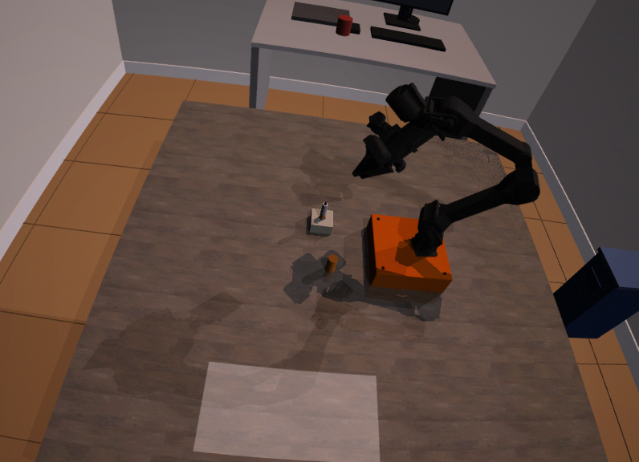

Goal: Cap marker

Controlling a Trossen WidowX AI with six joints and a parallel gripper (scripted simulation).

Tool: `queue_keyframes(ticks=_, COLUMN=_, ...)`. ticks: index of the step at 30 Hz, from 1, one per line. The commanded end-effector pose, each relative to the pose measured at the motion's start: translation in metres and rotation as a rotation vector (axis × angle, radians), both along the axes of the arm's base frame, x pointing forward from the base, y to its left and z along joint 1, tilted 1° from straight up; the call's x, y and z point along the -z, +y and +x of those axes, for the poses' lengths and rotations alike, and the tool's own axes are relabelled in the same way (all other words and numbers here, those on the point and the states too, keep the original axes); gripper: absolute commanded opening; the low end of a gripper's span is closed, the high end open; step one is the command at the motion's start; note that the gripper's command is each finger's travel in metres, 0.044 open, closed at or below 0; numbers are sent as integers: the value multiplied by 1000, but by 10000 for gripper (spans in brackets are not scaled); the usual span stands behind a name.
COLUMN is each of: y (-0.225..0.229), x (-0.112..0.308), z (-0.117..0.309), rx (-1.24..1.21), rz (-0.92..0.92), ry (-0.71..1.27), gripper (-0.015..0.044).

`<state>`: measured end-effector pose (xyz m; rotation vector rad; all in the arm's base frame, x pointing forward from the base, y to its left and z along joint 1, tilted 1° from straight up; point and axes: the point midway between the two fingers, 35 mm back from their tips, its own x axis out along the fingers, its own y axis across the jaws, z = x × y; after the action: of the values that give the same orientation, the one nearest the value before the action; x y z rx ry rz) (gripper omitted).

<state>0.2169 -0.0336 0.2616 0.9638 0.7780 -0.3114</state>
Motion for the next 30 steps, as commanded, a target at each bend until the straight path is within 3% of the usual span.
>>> queue_keyframes(ticks=1, y=9, x=31, z=20, rx=-134, rz=-64, ry=128, gripper=233)
queue_keyframes(ticks=12, y=66, x=158, z=45, rx=-711, rz=-413, ry=626, gripper=233)
queue_keyframes(ticks=30, y=65, x=215, z=51, rx=-748, rz=-438, ry=653, gripper=233)
